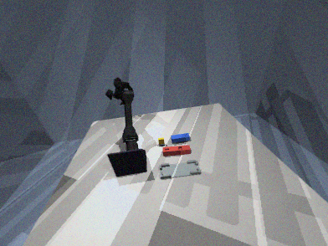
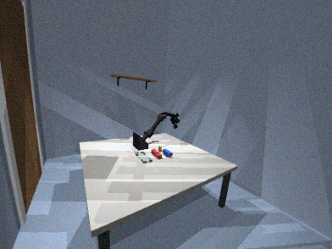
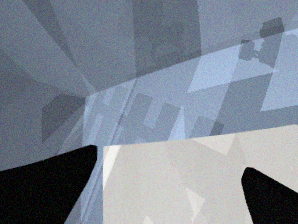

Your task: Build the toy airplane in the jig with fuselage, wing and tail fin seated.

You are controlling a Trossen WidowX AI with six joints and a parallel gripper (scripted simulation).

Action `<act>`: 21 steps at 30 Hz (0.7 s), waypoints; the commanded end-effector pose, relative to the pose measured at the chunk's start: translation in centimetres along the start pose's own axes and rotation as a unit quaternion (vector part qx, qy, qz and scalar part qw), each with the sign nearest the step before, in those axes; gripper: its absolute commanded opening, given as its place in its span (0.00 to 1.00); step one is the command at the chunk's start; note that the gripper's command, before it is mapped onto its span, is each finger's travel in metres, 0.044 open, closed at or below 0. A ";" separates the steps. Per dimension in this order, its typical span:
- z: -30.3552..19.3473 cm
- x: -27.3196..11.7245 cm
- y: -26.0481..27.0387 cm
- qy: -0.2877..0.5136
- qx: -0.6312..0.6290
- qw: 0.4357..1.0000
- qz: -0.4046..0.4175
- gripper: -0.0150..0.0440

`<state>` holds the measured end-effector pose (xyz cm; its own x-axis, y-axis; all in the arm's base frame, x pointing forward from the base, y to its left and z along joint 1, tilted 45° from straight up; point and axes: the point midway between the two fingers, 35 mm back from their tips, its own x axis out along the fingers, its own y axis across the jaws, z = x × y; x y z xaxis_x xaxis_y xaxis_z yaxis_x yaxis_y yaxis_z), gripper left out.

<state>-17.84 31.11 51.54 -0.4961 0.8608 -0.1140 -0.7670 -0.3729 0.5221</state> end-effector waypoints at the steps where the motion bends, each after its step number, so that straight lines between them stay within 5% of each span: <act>1: 0.3 1.6 -7.2 0.013 -0.018 0.996 -0.086 1.00; 10: 0.2 0.2 -22.5 0.054 -0.012 0.968 -0.245 1.00; 21: -2.7 -8.3 -38.5 0.114 0.072 0.910 -0.393 1.00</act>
<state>10.27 39.06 33.26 0.0552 0.8031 -0.5933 -0.9008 0.2963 0.3174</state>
